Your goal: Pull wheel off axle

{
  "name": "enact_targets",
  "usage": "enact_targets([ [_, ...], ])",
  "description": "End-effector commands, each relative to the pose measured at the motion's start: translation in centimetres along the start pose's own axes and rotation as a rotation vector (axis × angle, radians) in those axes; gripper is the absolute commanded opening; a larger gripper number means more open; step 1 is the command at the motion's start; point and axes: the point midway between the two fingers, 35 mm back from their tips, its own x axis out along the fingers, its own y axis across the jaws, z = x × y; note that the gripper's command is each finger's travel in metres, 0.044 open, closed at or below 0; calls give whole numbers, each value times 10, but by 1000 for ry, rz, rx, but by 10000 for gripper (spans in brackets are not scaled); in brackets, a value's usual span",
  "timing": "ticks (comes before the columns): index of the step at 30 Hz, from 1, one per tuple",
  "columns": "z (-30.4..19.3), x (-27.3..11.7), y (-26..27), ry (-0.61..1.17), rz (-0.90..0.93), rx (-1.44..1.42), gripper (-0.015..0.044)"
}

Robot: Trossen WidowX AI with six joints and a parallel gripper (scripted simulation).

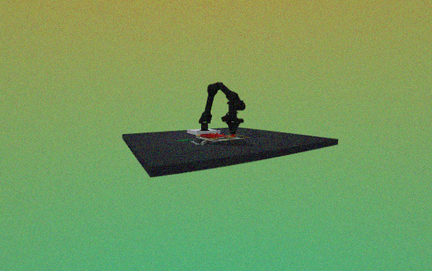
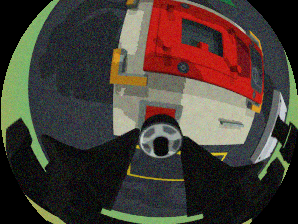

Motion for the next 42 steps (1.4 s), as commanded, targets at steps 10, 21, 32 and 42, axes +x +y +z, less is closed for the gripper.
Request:
enact_targets([
  [10,0,-7,2,2,6,1,0],
  [21,0,-10,2,3,6,1,0],
  [32,0,-14,2,3,6,1,0],
  [42,0,-17,2,4,6,2,0],
])
